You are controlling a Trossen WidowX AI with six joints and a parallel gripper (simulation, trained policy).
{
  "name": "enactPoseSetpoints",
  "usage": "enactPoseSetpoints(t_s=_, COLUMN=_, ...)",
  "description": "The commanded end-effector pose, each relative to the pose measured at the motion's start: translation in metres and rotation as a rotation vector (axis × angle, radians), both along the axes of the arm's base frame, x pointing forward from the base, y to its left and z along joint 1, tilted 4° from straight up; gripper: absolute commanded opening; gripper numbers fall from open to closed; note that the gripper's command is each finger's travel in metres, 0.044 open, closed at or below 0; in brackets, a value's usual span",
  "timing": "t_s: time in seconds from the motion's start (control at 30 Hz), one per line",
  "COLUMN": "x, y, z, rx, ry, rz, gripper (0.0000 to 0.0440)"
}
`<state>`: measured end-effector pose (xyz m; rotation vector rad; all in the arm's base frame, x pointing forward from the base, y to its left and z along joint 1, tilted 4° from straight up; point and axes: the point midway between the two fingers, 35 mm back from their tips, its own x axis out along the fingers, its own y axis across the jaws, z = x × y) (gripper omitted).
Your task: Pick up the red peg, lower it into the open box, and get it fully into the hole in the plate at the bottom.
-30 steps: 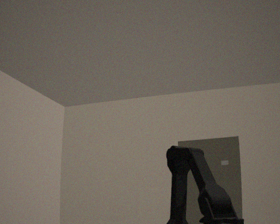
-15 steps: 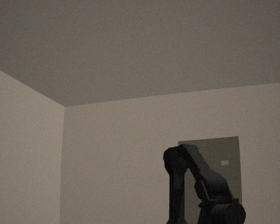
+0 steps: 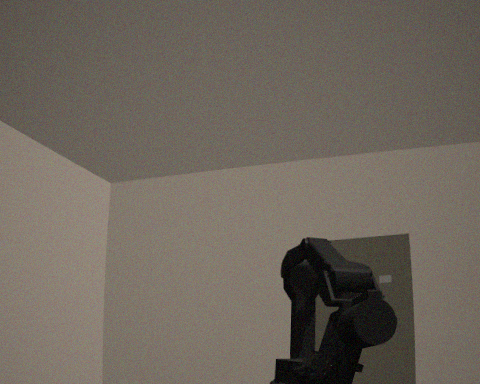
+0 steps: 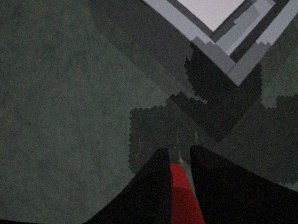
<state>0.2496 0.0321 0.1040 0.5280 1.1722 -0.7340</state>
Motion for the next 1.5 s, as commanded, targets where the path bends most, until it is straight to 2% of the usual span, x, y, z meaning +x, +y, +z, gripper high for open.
enactPoseSetpoints(t_s=0.0, x=0.008, y=-0.013, z=0.009, rx=-0.013, ry=-0.005, rz=-0.019, gripper=0.0000)
enactPoseSetpoints(t_s=0.4, x=0.028, y=-0.062, z=0.020, rx=-0.023, ry=-0.009, rz=-0.107, gripper=0.0000)
enactPoseSetpoints(t_s=0.73, x=0.045, y=-0.101, z=0.017, rx=-0.022, ry=-0.022, rz=-0.182, gripper=0.0000)
enactPoseSetpoints(t_s=1.17, x=0.062, y=-0.143, z=-0.001, rx=0.006, ry=-0.017, rz=-0.259, gripper=0.0006)
enactPoseSetpoints(t_s=1.47, x=0.071, y=-0.157, z=-0.031, rx=0.037, ry=0.017, rz=-0.278, gripper=0.0018)
